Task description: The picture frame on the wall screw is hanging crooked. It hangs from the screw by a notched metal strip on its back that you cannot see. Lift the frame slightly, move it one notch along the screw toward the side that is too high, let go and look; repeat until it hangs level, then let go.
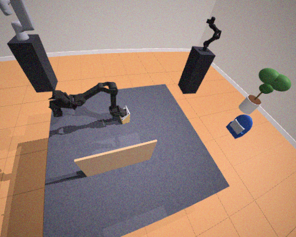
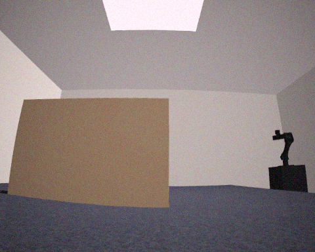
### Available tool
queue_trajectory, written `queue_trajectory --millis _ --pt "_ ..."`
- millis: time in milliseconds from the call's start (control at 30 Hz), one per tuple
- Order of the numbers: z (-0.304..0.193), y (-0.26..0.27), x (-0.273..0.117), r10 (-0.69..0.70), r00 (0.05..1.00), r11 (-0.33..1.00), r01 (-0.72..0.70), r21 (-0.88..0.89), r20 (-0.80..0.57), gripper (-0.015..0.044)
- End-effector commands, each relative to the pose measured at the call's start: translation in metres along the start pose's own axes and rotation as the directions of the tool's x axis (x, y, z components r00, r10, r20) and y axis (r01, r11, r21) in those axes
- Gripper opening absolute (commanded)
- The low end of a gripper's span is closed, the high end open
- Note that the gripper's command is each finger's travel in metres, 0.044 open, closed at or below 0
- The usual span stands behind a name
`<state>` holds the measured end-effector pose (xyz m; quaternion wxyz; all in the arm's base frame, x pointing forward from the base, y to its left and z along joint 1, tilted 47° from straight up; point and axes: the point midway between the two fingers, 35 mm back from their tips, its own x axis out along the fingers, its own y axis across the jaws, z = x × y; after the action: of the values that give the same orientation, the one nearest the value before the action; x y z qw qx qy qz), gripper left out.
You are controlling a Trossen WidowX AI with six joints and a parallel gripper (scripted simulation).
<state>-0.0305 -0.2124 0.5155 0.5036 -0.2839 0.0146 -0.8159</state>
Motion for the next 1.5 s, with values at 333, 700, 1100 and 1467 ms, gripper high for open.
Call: queue_trajectory --millis 333,700,1100,1467 --pt "0.012 0.155 -0.121 0.66 0.704 0.446 -0.648 0.618 0.261 0.026" --pt "0.018 0.198 -0.275 0.859 0.175 -0.289 -0.61 0.737 0.482 0.026" --pt "-0.014 0.155 -0.441 0.674 -0.449 -0.691 -0.103 0.716 0.587 0.026" --pt "-0.017 0.15 -0.448 0.653 -0.479 -0.695 -0.071 0.716 0.586 0.026"
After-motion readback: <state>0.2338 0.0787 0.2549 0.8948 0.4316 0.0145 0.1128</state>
